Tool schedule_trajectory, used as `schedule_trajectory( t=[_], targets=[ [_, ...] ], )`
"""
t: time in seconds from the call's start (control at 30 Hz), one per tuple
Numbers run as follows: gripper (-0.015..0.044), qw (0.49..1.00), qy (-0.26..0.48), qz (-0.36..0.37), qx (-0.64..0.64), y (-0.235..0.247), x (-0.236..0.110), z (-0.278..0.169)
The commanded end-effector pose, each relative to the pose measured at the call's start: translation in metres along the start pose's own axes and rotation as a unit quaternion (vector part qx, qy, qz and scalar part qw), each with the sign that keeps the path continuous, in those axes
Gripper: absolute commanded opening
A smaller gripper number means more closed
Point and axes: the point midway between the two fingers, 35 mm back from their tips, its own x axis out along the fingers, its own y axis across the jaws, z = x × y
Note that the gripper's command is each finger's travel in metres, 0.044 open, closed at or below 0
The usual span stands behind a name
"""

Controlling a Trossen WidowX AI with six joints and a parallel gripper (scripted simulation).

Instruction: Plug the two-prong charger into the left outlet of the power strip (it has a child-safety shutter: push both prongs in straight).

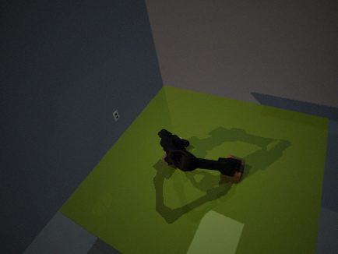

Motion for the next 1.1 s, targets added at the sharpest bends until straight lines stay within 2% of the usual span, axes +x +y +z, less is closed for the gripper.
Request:
schedule_trajectory(
  t=[0.0, 1.07],
  targets=[
    [0.0000, 1.000, 0.001, 0.002, 0.003, 0.0005, 0.0002, 0.0000],
    [0.0000, 1.000, 0.001, 0.002, 0.003, 0.0006, -0.0007, 0.0088]
  ],
)
